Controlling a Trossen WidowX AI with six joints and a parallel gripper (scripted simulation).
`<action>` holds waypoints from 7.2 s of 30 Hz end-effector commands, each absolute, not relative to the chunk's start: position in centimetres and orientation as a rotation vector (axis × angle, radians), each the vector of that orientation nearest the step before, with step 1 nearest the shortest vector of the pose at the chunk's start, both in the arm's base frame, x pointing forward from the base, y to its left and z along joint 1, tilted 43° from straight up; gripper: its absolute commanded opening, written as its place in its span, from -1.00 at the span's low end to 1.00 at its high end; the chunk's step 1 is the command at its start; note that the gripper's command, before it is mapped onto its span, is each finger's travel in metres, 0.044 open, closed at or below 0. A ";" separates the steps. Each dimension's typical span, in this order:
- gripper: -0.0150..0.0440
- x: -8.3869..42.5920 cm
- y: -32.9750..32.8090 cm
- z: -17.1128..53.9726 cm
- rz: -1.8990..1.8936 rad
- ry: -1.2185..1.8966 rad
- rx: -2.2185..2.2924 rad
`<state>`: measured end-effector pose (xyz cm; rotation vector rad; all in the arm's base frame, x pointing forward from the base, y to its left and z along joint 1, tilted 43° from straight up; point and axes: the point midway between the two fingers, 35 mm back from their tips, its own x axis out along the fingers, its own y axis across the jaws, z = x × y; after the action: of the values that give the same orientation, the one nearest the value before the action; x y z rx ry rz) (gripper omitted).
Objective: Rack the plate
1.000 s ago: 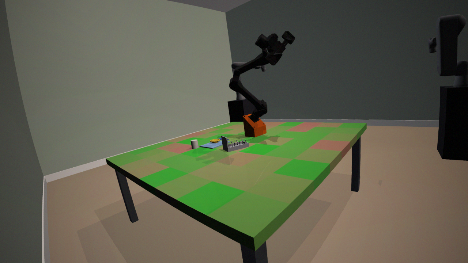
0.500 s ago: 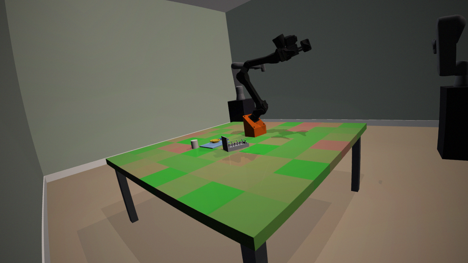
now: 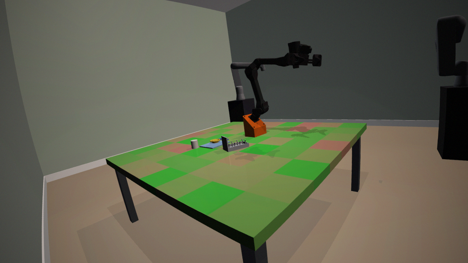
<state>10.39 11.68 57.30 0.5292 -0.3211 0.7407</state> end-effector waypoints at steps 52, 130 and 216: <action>0.86 36.9 14.0 32.7 0.323 0.389 -0.557; 0.86 26.8 -11.2 -7.6 0.492 1.399 0.647; -0.49 27.5 -16.1 -4.4 0.482 1.402 0.641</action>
<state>27.66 -14.95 -5.48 0.6518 1.4046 0.4876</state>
